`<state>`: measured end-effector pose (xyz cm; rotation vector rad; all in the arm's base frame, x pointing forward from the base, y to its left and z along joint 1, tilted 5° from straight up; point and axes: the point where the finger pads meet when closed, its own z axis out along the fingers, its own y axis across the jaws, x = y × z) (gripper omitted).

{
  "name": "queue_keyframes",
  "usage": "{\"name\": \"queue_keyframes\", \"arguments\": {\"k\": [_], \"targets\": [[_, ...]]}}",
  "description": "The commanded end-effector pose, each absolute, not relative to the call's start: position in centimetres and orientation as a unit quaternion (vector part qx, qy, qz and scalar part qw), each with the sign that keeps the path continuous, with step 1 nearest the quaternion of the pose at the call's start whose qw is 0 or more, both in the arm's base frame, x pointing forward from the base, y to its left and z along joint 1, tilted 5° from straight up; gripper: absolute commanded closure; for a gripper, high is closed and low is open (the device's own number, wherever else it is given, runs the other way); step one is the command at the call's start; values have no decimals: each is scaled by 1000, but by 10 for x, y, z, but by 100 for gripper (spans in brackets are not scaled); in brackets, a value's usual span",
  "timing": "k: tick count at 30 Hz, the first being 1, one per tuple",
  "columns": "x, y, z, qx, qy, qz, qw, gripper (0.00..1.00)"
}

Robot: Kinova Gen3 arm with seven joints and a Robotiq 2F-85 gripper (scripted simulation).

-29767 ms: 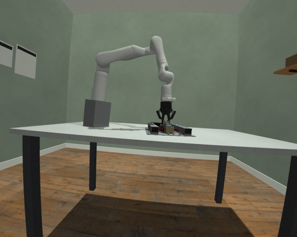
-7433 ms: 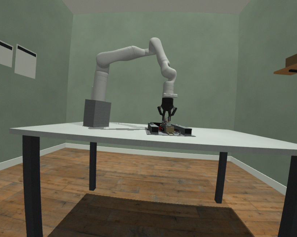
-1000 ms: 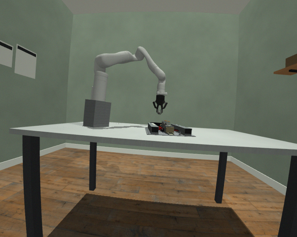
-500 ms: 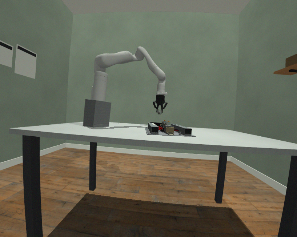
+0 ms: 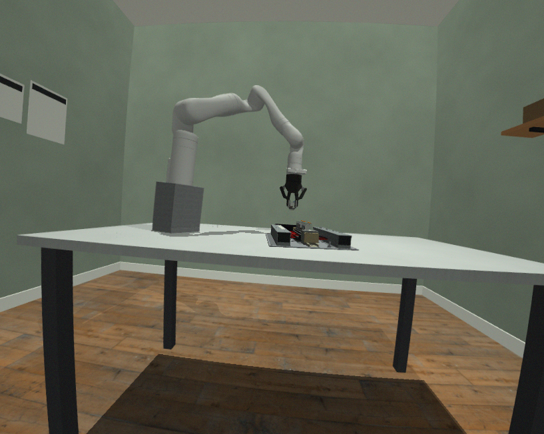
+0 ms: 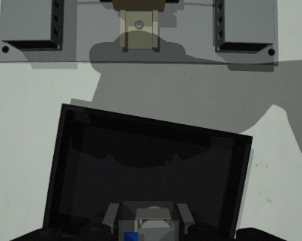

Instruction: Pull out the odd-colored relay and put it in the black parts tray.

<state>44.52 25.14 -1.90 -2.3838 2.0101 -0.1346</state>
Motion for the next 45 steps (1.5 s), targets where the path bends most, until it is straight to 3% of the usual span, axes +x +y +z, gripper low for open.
{"name": "queue_keyframes", "arguments": {"k": [1, 45], "targets": [[446, 252, -19, -764, 644, -43, 11, 100], [451, 249, -90, -764, 644, -43, 11, 100]]}}
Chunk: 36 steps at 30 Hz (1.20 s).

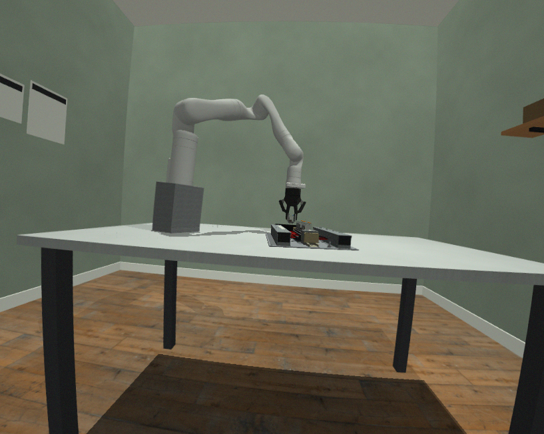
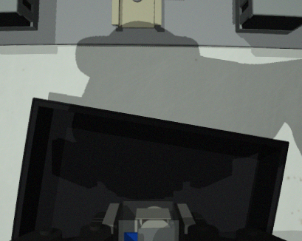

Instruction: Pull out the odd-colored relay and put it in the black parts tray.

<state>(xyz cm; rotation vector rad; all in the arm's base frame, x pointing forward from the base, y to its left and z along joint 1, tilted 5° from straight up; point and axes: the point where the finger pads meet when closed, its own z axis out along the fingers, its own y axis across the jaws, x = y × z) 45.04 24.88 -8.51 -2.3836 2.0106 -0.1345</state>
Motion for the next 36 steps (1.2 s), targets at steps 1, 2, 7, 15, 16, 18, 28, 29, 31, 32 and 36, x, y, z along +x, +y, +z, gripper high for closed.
{"name": "queue_keyframes", "arguments": {"k": [1, 2, 7, 15, 16, 18, 28, 29, 31, 32, 36], "targets": [[452, 249, -92, -764, 644, -43, 11, 100], [452, 249, -94, -764, 644, -43, 11, 100], [452, 249, -102, -764, 644, -43, 11, 100], [453, 248, -113, -764, 644, -43, 11, 100], [453, 248, -114, -764, 644, -43, 11, 100], [454, 248, -116, -764, 644, -43, 11, 100], [454, 248, -121, -764, 644, -43, 11, 100], [454, 248, -121, -764, 644, -43, 11, 100], [454, 248, -122, -764, 644, -43, 11, 100], [454, 248, -122, -764, 644, -43, 11, 100], [454, 248, -122, -764, 644, -43, 11, 100]]}}
